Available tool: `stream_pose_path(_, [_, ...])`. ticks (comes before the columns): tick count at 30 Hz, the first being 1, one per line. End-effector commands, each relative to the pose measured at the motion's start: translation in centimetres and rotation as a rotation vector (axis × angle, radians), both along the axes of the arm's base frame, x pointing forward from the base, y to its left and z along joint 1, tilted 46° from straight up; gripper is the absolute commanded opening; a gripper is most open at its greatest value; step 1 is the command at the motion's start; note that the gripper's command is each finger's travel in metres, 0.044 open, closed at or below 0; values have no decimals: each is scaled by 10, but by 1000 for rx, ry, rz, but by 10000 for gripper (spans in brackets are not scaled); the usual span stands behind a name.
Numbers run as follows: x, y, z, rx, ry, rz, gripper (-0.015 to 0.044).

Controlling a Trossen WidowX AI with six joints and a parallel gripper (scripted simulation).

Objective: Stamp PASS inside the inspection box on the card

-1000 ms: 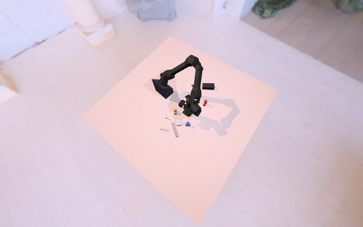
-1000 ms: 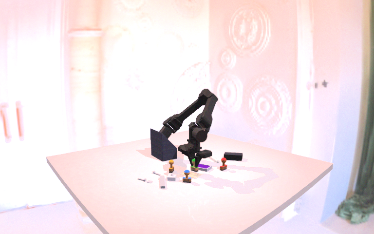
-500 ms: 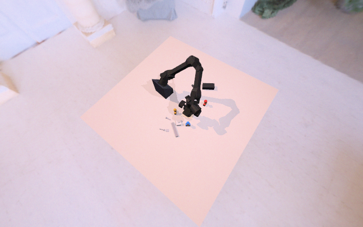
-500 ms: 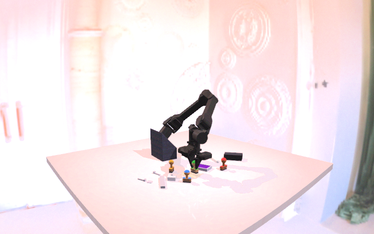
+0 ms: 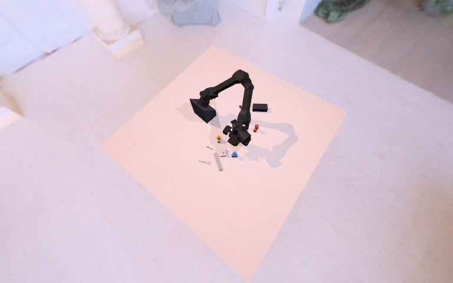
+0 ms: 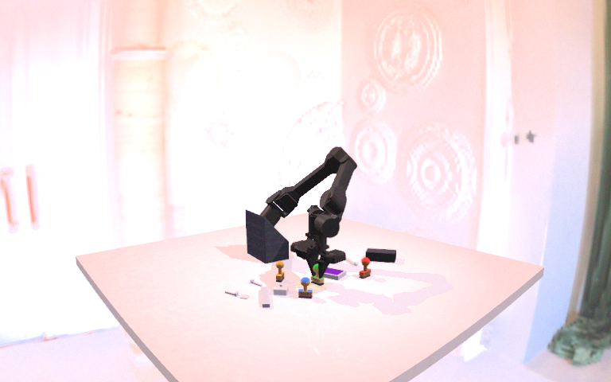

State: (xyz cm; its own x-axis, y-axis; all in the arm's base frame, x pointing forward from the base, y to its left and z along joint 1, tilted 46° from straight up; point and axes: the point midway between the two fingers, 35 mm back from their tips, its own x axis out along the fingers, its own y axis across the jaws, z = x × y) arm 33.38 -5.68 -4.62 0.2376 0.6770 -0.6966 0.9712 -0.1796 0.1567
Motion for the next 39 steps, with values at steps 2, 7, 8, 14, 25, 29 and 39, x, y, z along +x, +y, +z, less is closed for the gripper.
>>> stream_pose_path(2, [0,1,0,4,2,-3,0])
stream_pose_path(7, [0,2,-1,4,2,-3,0])
stream_pose_path(8, [0,2,-1,4,2,-3,0])
stream_pose_path(14, [1,3,-2,5,2,-3,0])
stream_pose_path(25, [1,4,-3,5,2,-3,0])
stream_pose_path(29, [1,4,-3,5,2,-3,0])
stream_pose_path(39, [1,4,-4,5,2,-3,0])
